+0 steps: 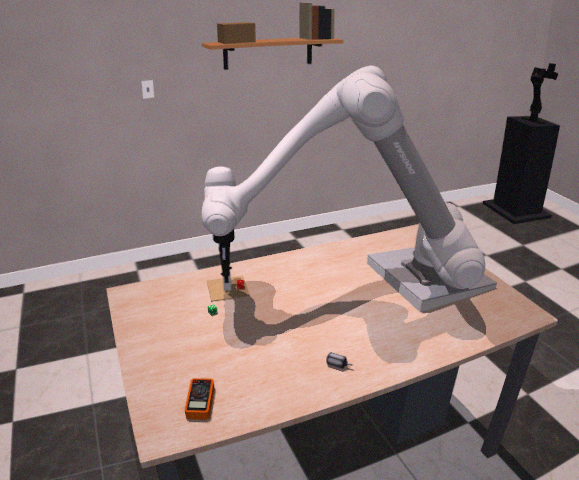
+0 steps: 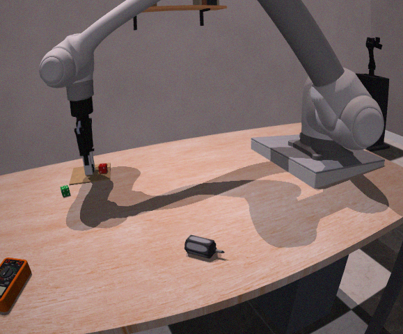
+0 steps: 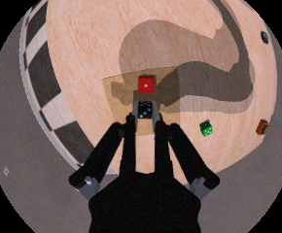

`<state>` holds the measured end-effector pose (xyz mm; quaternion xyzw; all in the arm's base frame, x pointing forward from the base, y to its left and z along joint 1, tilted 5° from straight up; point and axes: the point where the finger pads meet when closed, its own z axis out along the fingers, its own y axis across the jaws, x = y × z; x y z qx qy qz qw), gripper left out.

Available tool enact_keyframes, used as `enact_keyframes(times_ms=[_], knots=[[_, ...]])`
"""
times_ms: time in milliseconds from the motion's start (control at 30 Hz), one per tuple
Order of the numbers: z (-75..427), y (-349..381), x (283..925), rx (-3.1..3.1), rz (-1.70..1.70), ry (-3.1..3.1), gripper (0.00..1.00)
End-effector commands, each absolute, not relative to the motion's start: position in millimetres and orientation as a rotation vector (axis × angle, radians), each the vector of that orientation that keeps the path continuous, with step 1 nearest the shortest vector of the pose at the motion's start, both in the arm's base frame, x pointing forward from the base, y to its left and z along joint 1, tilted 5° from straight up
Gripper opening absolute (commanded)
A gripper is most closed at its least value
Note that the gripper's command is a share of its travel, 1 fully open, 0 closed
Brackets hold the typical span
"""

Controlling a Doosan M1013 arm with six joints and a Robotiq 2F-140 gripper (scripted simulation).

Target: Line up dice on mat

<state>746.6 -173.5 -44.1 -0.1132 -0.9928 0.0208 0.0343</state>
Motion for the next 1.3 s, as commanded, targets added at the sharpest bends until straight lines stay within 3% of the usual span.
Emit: enact_keyframes(times_ms=[0, 333, 833, 1267], knots=[[-43, -174, 747, -0.349, 0.064, -3.054, 0.23], [-43, -174, 747, -0.349, 0.064, -3.054, 0.32], [-40, -173, 747, -0.349, 0.064, -3.054, 0.32], [5, -172, 751, -0.349, 0.064, -3.054, 0.32]])
